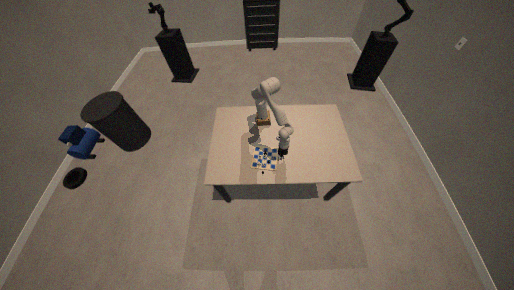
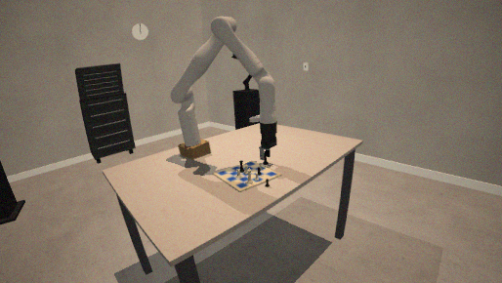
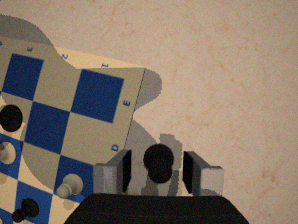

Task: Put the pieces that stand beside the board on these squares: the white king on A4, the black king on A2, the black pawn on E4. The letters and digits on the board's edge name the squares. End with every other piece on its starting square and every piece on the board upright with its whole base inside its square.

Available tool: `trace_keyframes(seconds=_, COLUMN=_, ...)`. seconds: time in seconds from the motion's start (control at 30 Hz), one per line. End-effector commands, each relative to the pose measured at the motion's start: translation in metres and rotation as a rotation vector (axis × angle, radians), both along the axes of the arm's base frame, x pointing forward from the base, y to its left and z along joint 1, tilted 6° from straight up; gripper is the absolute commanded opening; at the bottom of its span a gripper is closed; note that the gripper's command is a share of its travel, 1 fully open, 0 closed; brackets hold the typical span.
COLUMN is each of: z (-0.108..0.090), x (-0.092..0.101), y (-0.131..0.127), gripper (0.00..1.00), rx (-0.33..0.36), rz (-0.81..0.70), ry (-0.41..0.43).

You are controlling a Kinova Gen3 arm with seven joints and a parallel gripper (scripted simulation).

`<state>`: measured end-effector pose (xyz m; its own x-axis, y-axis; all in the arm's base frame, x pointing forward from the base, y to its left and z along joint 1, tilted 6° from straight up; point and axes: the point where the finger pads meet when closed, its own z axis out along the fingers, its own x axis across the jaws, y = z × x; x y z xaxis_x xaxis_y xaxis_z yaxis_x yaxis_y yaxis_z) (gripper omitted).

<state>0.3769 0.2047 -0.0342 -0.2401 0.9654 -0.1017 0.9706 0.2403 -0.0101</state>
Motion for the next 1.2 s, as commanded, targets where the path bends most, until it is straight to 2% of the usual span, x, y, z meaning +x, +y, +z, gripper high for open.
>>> trace_keyframes(seconds=0.0, z=-0.0016, x=0.0011, y=-0.0005, gripper=0.79, rx=-0.001, rz=0.004, ry=-0.005)
trace_keyframes(seconds=1.03, z=-0.0007, x=0.0016, y=-0.0001, gripper=0.79, rx=0.0, rz=0.004, ry=-0.006)
trace_keyframes(seconds=1.07, z=-0.0007, x=0.0016, y=-0.0001, gripper=0.0, rx=0.0, rz=0.004, ry=-0.006)
trace_keyframes(seconds=1.17, z=-0.0007, x=0.0016, y=-0.0001, gripper=0.0, rx=0.0, rz=0.004, ry=-0.006)
